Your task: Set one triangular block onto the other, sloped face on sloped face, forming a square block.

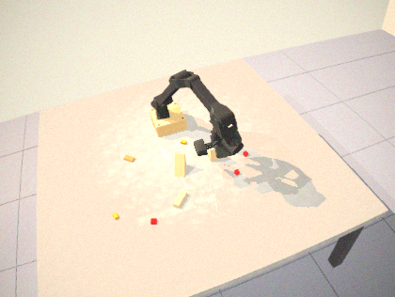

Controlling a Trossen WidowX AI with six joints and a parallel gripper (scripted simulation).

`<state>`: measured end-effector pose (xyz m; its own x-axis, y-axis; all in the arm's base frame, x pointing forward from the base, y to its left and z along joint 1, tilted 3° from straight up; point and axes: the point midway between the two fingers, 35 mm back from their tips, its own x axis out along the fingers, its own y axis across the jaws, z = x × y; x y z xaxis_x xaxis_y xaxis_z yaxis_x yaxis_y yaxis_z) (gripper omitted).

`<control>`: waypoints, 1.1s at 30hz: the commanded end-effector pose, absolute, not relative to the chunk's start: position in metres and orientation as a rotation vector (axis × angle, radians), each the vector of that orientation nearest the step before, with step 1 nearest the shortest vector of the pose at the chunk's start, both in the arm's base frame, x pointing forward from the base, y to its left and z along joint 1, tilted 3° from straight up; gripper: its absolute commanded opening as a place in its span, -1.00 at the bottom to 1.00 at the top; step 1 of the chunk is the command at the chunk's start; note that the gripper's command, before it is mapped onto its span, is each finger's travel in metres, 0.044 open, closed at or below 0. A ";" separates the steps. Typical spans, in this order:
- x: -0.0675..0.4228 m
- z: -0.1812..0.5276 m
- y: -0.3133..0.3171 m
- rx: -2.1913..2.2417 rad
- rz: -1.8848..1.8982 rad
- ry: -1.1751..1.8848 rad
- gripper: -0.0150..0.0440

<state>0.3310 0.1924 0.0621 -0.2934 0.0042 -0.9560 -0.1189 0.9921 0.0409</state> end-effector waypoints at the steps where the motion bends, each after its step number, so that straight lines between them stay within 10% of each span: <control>1: 0.327 0.053 0.193 -0.080 0.115 1.882 1.00; 33: 0.303 0.006 0.191 -0.097 0.096 1.924 1.00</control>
<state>0.3079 0.1916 0.0134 -0.3324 -0.0198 -0.9429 -0.1197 0.9926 0.0214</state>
